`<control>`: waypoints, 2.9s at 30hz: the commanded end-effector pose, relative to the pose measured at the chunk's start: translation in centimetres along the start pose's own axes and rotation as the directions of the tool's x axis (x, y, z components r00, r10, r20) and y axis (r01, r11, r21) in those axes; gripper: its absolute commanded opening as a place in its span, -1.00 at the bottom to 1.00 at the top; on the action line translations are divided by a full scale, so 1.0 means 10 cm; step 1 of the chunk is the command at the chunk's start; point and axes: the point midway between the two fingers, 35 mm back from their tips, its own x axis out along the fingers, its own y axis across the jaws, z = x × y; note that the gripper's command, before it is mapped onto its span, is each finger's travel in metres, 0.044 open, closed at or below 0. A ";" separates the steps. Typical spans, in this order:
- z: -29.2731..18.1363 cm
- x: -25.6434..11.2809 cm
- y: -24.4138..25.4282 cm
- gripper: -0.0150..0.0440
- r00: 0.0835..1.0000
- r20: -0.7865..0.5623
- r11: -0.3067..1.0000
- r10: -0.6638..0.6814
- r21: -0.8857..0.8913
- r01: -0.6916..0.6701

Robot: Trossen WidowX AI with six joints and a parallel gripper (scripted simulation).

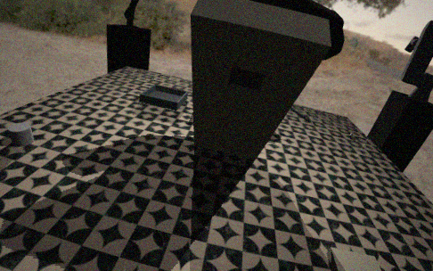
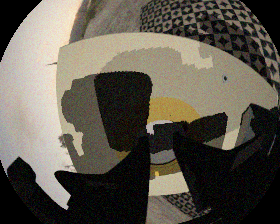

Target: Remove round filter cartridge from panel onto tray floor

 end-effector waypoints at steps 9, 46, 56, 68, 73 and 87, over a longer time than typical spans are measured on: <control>-0.01 0.06 0.00 -0.49 1.000 0.003 0.912 -0.009 -0.409 0.009; -0.01 -0.71 -0.11 -0.49 1.000 0.004 0.835 -0.013 -0.550 0.014; -0.07 -0.68 -0.42 -0.49 1.000 0.005 0.836 -0.014 -0.549 0.014; -0.11 -0.63 -0.69 -0.31 1.000 0.005 0.840 -0.026 -0.542 0.024; -0.11 -0.63 -0.69 -0.10 1.000 0.005 0.840 -0.026 -0.542 0.024; -0.03 -0.69 -0.22 -0.10 1.000 0.005 0.836 -0.014 -0.549 0.014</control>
